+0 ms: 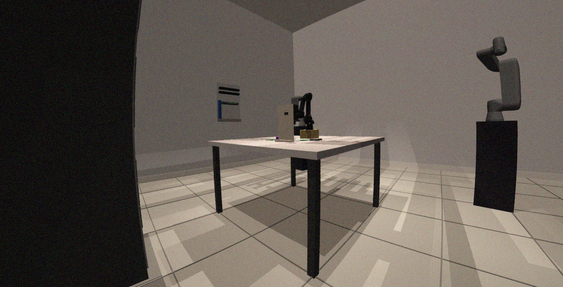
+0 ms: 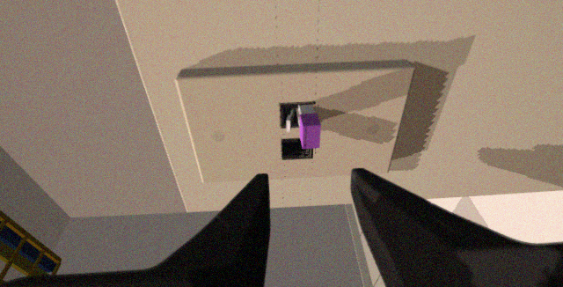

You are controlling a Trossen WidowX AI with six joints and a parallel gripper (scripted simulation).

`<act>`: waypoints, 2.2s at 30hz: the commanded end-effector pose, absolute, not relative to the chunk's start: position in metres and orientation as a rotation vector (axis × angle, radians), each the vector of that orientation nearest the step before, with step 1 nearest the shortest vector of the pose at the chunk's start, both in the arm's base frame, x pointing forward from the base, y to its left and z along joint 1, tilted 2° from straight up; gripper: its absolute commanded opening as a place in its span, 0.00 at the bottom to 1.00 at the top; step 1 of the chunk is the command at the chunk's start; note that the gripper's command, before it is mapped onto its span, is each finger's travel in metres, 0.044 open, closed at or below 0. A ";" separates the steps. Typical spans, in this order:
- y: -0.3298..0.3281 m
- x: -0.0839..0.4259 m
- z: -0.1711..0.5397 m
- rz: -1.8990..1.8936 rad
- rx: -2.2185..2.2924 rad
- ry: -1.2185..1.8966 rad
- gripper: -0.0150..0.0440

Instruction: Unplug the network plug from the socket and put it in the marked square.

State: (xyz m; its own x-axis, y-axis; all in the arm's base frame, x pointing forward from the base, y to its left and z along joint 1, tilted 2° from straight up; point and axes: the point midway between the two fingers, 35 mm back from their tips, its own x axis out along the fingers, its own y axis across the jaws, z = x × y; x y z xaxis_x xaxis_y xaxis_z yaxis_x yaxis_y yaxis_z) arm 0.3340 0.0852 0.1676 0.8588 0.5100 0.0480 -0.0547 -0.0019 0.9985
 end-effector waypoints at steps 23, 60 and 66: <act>0.097 0.373 0.168 0.460 1.521 0.375 0.52; 0.094 0.363 0.168 0.460 1.521 0.375 0.25; 0.093 0.359 0.167 0.459 1.521 0.376 0.25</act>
